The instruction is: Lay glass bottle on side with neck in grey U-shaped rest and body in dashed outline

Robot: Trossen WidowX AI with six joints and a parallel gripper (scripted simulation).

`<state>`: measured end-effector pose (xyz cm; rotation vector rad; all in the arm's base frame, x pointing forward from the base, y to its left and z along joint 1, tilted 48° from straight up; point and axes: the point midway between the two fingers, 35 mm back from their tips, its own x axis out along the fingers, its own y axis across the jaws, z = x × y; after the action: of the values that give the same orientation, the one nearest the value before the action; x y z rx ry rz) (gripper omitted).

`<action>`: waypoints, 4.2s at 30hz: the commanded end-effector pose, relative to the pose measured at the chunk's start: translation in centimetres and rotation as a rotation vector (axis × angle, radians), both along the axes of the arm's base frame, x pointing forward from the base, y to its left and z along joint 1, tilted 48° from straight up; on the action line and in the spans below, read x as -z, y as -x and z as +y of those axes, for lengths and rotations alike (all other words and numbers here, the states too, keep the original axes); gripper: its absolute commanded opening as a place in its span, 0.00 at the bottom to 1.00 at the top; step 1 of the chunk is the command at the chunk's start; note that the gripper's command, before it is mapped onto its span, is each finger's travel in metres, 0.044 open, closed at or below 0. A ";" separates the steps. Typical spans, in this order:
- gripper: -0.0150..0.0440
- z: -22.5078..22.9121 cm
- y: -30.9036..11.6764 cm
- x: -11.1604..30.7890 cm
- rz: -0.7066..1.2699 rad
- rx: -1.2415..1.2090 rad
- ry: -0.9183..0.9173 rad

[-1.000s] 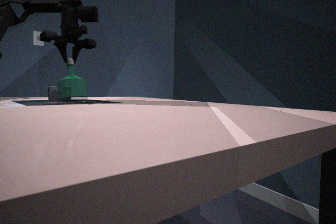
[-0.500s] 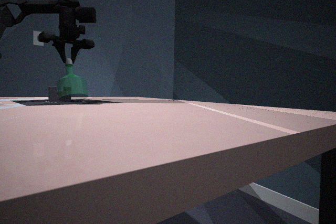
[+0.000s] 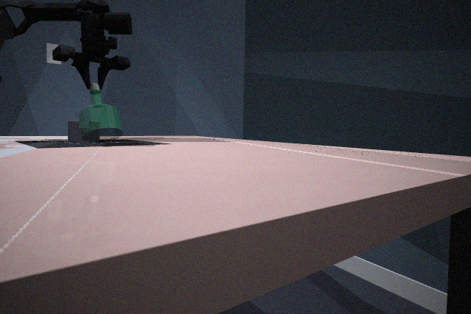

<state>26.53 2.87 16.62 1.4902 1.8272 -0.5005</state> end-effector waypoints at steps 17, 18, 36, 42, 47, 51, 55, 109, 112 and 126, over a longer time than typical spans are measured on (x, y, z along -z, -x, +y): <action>0.43 2.5 0.8 -1.8 0.000 0.003 0.018; 0.43 2.6 0.9 -1.8 -0.001 0.003 0.020; 0.43 4.8 1.6 -2.8 -0.004 0.011 0.046; 0.43 5.6 1.8 -3.1 -0.006 0.014 0.053; 0.43 6.2 2.0 -3.3 -0.007 0.017 0.058; 0.43 6.7 2.1 -3.4 -0.009 0.018 0.061; 0.43 7.2 2.3 -3.5 -0.010 0.020 0.063; 0.43 11.9 3.6 -3.6 -0.018 0.020 0.065; 0.43 12.1 3.6 -3.6 -0.018 0.019 0.065; 0.43 13.0 3.8 -3.4 -0.017 0.015 0.061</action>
<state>22.65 15.74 20.19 1.4628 1.7762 -0.5439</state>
